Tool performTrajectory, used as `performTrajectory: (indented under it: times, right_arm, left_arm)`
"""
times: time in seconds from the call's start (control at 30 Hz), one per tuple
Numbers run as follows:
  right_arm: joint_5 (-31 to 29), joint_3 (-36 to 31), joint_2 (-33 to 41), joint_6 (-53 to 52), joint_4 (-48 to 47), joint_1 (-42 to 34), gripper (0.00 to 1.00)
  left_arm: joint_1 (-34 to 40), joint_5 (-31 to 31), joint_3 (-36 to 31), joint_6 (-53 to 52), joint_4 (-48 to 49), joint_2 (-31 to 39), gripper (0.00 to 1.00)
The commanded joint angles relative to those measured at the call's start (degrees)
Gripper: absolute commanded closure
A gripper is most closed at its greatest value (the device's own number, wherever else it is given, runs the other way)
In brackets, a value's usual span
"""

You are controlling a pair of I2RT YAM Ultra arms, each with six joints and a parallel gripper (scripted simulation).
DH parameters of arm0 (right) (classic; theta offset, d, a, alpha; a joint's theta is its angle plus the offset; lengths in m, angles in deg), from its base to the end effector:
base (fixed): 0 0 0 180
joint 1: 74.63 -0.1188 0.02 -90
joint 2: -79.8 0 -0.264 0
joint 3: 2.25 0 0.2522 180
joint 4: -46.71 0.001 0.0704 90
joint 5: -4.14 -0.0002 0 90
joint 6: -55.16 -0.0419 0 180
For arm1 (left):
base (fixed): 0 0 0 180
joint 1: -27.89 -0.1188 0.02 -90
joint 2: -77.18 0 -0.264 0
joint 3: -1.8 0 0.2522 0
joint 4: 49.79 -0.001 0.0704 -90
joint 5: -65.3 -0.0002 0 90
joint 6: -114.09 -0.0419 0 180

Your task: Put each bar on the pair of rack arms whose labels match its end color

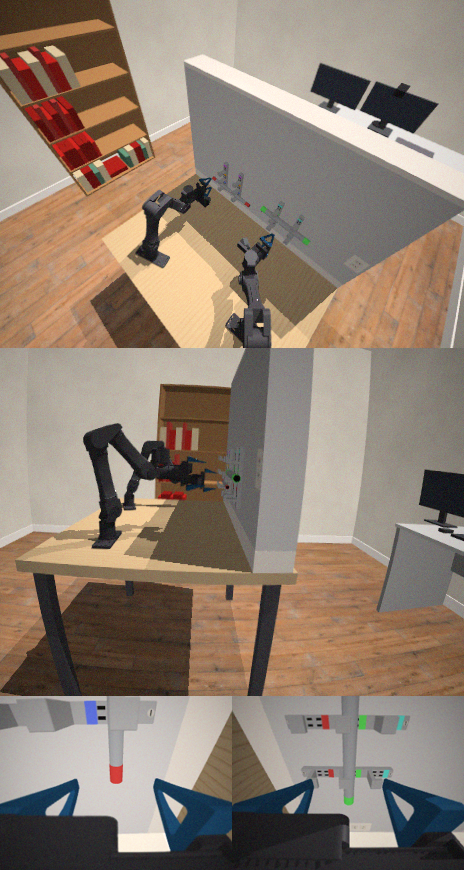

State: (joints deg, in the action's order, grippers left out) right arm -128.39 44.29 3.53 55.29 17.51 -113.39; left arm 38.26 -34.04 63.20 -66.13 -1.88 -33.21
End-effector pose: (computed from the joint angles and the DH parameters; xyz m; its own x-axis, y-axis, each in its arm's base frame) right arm 0.2336 0.1525 0.2491 -0.0657 -0.9978 0.0085 -0.0074 -0.0081 -0.9999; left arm 0.3818 -0.0758 0.1736 0.3373 0.9414 0.0008 0.0172 -0.0070 0.9998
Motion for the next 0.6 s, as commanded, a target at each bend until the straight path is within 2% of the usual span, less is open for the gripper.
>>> performTrajectory:
  times: [0.0, 0.57]
  right_arm:
    - [-0.35, -0.16, 1.59, -0.24, 0.55, -0.54, 0.0]
    - [-0.36, -0.16, 1.59, -0.24, 0.55, -0.54, 0.0]
  left_arm:
    - [0.54, 0.6, 2.69, 0.22, -1.14, -0.44, 0.0]
    - [1.01, 1.07, 7.95, 0.22, -3.14, -3.7, 0.0]
